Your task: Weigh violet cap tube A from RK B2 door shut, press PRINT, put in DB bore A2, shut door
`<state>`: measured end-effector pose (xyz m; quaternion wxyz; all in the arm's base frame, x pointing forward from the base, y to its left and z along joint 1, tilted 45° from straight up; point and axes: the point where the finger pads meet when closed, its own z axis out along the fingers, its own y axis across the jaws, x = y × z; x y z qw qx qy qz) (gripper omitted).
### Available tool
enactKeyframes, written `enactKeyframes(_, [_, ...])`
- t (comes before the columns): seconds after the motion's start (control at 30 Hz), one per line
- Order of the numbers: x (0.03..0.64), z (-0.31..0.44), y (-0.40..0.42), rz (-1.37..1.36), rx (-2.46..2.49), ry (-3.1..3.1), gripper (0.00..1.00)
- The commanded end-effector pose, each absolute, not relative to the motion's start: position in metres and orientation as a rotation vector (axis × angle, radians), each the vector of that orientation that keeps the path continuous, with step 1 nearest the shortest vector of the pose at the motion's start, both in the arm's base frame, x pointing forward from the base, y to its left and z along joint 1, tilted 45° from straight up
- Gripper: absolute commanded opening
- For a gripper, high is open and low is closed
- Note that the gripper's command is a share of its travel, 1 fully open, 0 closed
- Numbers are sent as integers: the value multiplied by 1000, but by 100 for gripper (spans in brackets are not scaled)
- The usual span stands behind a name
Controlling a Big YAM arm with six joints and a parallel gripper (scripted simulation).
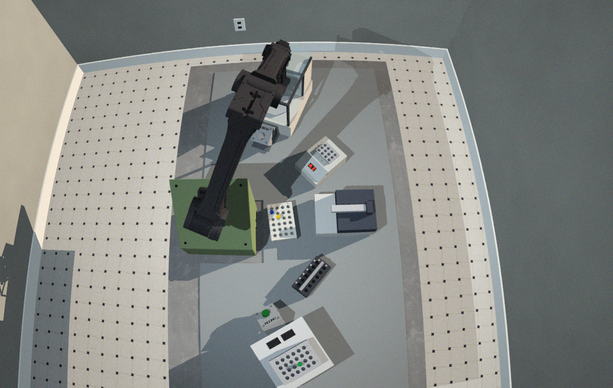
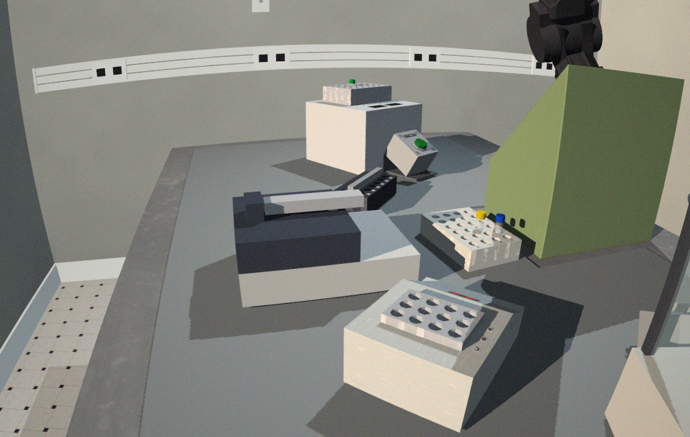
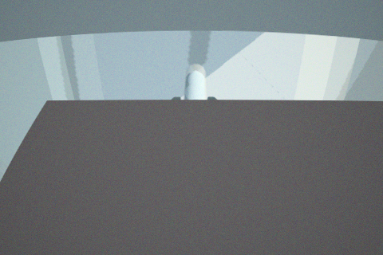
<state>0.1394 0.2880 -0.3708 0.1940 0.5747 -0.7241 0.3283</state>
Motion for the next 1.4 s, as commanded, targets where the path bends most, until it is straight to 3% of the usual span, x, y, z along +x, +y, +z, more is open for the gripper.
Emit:
enactKeyframes(0.0, [144,-371,303,904,1630,-2055,9])
enactKeyframes(0.7, [143,-372,293,910,1625,-2031,9])
enactKeyframes(1.37, [144,-351,339,888,1652,-2091,9])
